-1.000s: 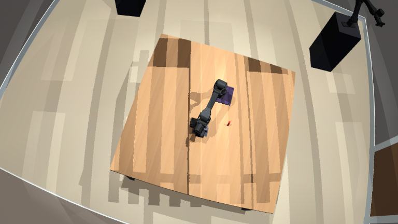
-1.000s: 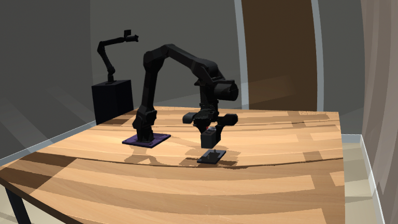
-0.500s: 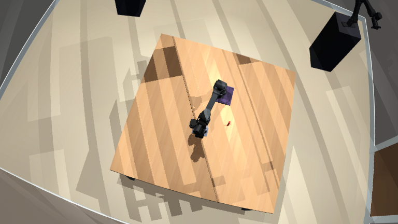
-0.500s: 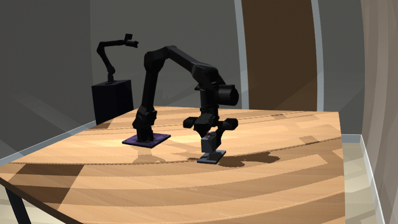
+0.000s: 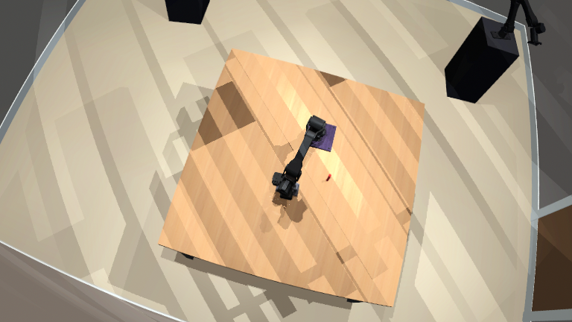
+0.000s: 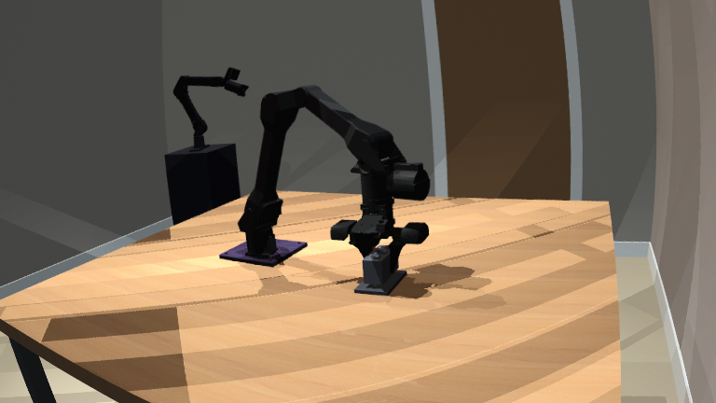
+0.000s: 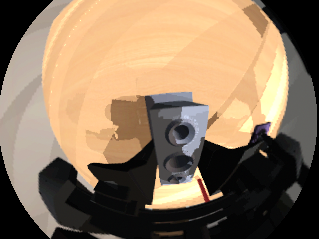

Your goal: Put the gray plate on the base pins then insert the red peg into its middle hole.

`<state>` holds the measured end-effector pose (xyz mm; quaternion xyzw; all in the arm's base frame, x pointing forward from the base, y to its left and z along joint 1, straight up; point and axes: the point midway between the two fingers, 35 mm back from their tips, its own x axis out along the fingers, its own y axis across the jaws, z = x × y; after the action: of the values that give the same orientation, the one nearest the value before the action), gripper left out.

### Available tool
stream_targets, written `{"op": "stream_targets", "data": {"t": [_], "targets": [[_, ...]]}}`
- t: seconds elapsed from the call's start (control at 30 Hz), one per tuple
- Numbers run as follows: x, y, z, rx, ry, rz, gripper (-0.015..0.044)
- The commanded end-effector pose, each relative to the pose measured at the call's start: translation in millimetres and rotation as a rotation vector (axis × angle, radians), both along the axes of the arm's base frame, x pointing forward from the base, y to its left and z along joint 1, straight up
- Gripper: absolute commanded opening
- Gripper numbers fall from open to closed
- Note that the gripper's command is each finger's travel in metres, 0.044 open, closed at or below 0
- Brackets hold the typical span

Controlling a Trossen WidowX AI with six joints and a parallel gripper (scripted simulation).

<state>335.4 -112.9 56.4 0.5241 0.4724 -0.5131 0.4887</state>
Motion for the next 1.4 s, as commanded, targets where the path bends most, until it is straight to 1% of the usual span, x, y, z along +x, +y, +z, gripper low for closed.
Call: {"op": "stream_targets", "data": {"t": [0.0, 0.23, 0.8, 0.9, 0.97, 1.1, 1.23, 1.37], "targets": [[-0.7, -0.4, -5.3, -0.002, 0.006, 0.004, 0.0], [-0.2, 0.1, -1.2, 0.0, 0.001, 0.0, 0.0], [-0.2, 0.1, -1.2, 0.0, 0.001, 0.0, 0.044], [-0.2, 0.1, -1.2, 0.0, 0.001, 0.0, 0.044], [1.3, -0.4, 6.9, 0.0, 0.001, 0.0, 0.044], [5.0, -1.5, 57.3, -0.001, 0.003, 0.002, 0.044], [-0.6, 0.4, 108.2, -0.002, 0.005, 0.003, 0.044], [1.7, 0.0, 116.6, -0.002, 0.005, 0.004, 0.044]]}}
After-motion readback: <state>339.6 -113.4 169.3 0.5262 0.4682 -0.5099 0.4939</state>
